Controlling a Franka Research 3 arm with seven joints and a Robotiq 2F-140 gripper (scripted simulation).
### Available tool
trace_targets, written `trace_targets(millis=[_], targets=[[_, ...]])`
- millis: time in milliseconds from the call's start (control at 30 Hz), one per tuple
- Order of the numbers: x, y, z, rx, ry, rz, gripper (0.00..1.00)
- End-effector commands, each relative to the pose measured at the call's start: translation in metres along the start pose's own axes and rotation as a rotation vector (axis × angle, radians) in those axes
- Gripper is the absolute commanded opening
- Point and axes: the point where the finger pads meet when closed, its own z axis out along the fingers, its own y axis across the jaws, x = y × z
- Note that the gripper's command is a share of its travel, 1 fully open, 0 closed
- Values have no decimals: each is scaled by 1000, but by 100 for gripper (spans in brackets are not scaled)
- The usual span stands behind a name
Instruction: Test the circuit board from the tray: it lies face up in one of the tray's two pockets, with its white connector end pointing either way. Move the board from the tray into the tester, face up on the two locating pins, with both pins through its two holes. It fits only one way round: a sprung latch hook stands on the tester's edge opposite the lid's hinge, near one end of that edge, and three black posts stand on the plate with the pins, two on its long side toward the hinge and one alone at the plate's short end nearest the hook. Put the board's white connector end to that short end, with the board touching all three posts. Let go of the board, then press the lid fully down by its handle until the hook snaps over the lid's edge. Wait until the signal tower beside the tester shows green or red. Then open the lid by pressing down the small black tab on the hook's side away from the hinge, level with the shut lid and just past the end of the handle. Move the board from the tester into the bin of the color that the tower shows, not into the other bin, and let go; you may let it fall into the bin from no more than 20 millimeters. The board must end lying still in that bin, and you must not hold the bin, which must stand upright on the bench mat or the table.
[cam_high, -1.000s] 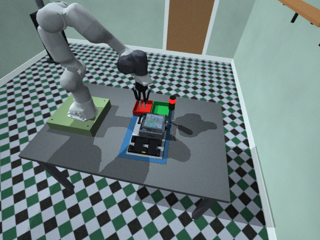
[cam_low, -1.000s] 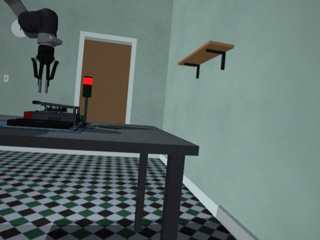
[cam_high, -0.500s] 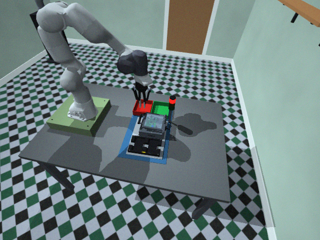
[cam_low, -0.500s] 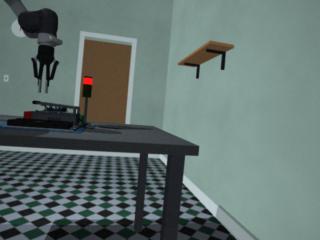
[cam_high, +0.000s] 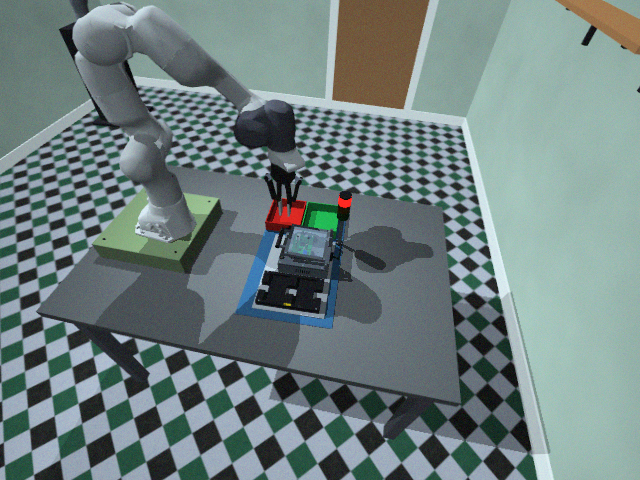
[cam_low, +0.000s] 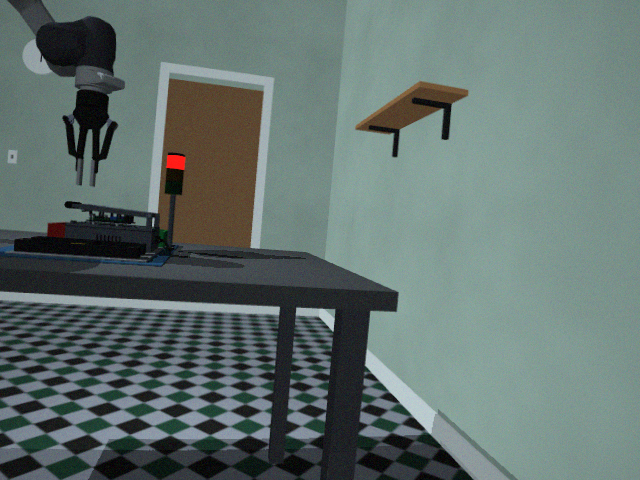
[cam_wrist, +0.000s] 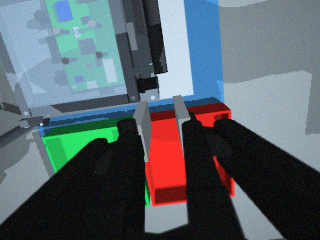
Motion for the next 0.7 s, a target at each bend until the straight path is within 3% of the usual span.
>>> trace_targets(millis=[0, 367, 667], targets=[[1, 0, -1, 0, 1, 7, 16], [22, 1, -1, 0, 1, 7, 16], [65, 4, -1, 0, 1, 7, 16]])
